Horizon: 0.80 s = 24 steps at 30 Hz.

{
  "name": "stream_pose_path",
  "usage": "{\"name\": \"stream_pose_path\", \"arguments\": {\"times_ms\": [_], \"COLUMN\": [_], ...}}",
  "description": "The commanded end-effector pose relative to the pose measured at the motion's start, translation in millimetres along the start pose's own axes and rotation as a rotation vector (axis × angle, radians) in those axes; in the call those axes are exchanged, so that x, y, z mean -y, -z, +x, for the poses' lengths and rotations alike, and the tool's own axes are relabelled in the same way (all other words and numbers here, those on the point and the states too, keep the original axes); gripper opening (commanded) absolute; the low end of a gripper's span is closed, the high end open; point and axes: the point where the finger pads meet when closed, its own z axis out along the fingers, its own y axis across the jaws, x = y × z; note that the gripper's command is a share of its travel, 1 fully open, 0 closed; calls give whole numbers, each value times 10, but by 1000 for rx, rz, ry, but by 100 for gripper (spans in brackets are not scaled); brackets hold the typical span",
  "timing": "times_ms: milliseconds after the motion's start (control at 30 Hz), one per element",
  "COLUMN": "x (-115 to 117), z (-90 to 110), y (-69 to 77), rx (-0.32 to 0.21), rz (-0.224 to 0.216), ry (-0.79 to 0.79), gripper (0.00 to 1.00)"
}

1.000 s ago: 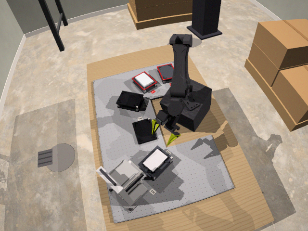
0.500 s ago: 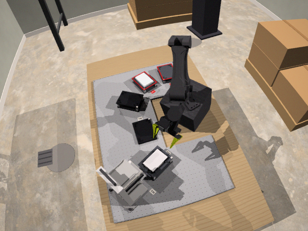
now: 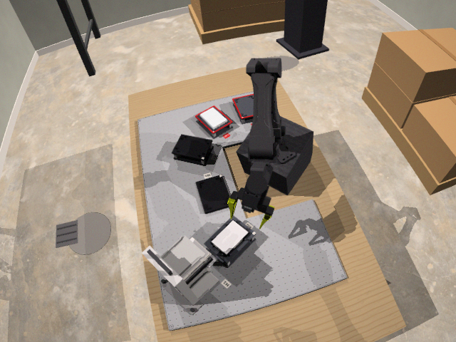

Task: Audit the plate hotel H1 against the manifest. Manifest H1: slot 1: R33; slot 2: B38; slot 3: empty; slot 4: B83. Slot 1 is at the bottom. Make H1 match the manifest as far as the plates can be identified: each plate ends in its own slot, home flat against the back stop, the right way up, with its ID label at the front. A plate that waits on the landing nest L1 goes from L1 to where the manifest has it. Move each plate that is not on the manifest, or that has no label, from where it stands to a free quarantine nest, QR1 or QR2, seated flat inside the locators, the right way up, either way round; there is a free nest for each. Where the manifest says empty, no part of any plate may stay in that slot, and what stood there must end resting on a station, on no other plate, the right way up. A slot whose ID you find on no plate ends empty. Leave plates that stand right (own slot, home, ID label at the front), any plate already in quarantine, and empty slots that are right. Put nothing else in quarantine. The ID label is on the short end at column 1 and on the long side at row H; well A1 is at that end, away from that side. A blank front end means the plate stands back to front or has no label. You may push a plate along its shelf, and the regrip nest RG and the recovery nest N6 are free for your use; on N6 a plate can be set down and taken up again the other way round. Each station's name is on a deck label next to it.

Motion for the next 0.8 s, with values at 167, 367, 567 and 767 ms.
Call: {"name": "stream_pose_path", "arguments": {"times_ms": [167, 367, 567, 767], "x": [-212, -355, -499, -594], "z": [-118, -241, -362, -443], "y": [-47, -112, -178, -221], "rx": [-68, -117, -166, -199], "rz": [-77, -127, -178, -211], "ry": [170, 291, 411, 492], "gripper": [100, 100, 100, 100]}}
